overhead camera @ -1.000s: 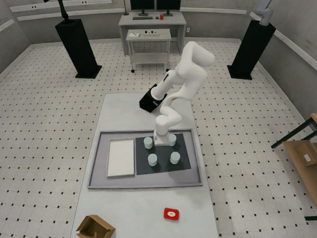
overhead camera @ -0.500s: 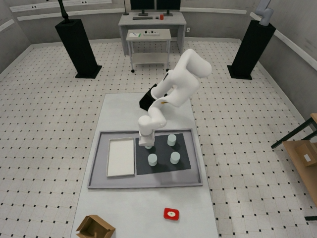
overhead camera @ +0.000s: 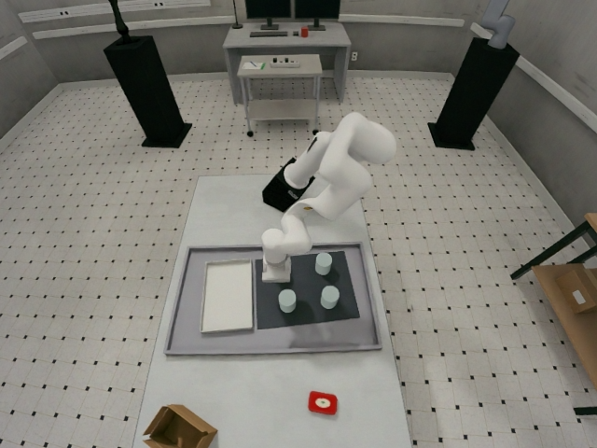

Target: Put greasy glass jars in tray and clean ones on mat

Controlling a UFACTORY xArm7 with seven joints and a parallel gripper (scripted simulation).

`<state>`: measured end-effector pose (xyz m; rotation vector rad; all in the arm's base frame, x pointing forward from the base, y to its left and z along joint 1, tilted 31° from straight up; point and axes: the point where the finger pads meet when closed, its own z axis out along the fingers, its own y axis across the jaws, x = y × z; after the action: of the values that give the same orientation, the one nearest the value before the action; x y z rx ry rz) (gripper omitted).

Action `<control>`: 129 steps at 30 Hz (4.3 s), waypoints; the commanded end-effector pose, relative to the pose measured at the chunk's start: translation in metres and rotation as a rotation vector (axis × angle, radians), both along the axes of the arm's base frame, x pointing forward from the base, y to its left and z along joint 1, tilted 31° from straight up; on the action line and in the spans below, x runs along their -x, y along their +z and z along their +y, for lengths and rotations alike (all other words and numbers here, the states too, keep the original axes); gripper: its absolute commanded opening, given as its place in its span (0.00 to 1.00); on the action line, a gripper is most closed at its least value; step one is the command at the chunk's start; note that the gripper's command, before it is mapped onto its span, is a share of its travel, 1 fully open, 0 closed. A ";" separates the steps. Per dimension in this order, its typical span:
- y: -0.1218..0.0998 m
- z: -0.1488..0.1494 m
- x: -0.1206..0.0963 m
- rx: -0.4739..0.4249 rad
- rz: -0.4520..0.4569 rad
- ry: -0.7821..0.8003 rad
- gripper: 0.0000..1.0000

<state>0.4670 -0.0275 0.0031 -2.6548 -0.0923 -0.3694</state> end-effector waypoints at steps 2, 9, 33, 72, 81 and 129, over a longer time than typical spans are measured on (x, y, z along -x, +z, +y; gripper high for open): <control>-0.014 0.006 -0.006 0.001 -0.005 -0.003 0.00; -0.014 0.006 -0.006 0.001 -0.005 -0.003 0.00; -0.016 0.006 0.001 0.001 -0.005 -0.003 0.00; -0.017 0.005 0.011 0.001 -0.005 -0.003 0.00; -0.017 0.004 0.012 0.001 -0.005 -0.003 0.00; -0.014 0.002 0.018 0.001 -0.005 -0.003 0.00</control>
<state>0.4480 -0.0236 -0.0123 -2.6538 -0.0927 -0.3726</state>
